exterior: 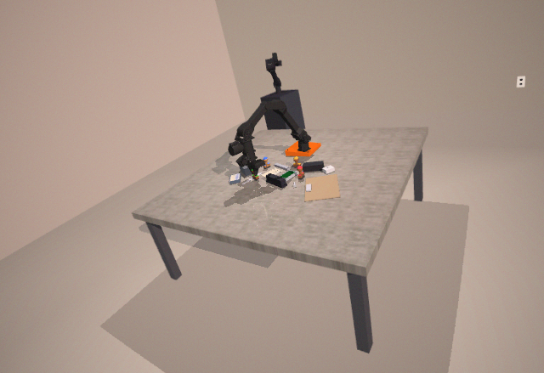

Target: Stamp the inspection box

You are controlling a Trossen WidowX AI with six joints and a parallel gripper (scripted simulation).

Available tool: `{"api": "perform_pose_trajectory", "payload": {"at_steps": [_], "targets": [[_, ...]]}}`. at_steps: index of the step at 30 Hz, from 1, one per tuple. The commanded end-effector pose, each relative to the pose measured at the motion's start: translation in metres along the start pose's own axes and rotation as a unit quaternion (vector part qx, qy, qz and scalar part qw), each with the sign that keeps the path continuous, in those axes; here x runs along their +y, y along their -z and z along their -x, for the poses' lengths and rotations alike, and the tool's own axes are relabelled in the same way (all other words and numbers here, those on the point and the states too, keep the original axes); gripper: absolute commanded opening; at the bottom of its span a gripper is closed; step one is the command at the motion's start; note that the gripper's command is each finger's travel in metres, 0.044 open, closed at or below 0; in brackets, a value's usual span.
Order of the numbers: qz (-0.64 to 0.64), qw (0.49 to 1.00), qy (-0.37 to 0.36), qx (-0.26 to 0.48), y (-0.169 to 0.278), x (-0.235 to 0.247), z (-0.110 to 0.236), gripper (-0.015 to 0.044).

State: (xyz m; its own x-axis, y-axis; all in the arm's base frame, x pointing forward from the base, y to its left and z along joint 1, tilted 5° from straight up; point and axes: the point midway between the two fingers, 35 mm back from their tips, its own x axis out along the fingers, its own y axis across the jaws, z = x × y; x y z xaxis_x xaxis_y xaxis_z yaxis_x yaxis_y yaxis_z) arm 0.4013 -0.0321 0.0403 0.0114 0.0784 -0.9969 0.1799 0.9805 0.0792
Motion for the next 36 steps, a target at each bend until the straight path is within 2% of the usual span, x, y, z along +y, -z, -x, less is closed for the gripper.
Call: {"api": "perform_pose_trajectory", "payload": {"at_steps": [1, 36], "targets": [[0.001, 1.000, -0.001, 0.001, 0.000, 0.000, 0.002, 0.0000], [0.001, 1.000, -0.002, 0.001, -0.001, 0.000, 0.019, 0.0000]]}}
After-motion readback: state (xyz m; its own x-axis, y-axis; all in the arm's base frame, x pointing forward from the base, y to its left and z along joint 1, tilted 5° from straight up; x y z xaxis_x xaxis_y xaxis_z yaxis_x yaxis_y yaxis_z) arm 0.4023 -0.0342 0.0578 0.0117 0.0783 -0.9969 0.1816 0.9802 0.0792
